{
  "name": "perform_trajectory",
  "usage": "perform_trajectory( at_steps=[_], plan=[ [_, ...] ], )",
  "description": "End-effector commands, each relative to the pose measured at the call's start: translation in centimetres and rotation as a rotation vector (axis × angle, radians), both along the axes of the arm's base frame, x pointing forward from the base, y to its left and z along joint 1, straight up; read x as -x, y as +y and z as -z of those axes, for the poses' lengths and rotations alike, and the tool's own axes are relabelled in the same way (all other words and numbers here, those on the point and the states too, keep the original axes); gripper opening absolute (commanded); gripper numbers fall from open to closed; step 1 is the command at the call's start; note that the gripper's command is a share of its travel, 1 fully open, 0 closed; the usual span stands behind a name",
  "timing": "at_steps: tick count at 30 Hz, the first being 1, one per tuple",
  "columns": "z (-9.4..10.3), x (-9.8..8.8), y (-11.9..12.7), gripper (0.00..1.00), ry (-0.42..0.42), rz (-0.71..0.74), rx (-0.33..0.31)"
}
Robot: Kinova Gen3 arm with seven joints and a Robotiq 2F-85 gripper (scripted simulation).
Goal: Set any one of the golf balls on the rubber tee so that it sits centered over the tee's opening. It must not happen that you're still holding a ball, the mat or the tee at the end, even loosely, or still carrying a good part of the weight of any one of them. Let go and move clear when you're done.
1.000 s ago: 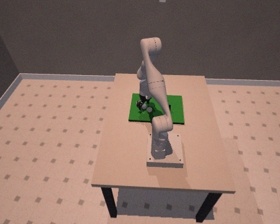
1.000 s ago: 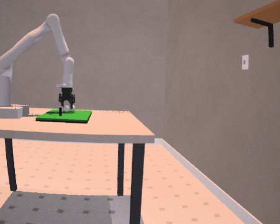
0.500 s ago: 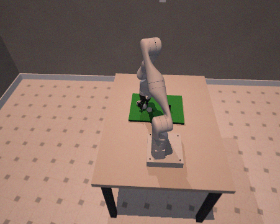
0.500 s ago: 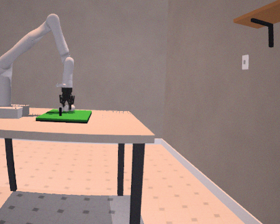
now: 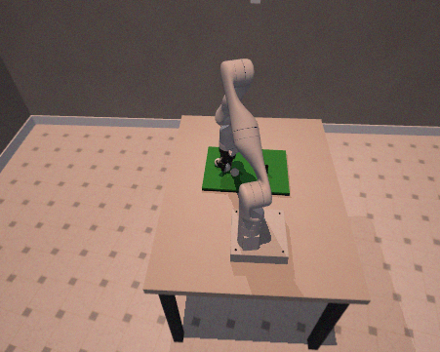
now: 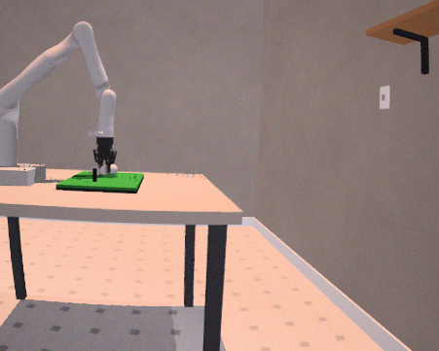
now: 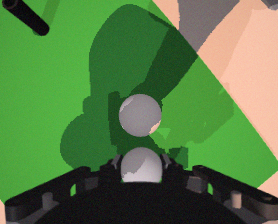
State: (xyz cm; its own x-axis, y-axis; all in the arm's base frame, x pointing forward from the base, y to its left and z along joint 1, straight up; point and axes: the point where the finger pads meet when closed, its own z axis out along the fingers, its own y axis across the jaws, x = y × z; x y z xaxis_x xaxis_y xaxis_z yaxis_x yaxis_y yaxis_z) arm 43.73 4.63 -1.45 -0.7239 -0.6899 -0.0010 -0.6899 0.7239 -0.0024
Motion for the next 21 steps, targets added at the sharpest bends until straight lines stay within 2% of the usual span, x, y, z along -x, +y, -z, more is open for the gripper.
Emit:
perform_trajectory(
  at_steps=[1,8,15,21],
  plan=[
    [0.2,0.2,0.0,0.00,0.003,-0.008,-0.001],
    [0.1,0.2,0.0,0.00,0.004,-0.008,-0.001],
    [-1.3,-0.1,0.1,0.00,0.001,-0.008,-0.001],
    [-4.8,-0.2,0.0,0.00,0.000,-0.008,0.000]
  ],
)
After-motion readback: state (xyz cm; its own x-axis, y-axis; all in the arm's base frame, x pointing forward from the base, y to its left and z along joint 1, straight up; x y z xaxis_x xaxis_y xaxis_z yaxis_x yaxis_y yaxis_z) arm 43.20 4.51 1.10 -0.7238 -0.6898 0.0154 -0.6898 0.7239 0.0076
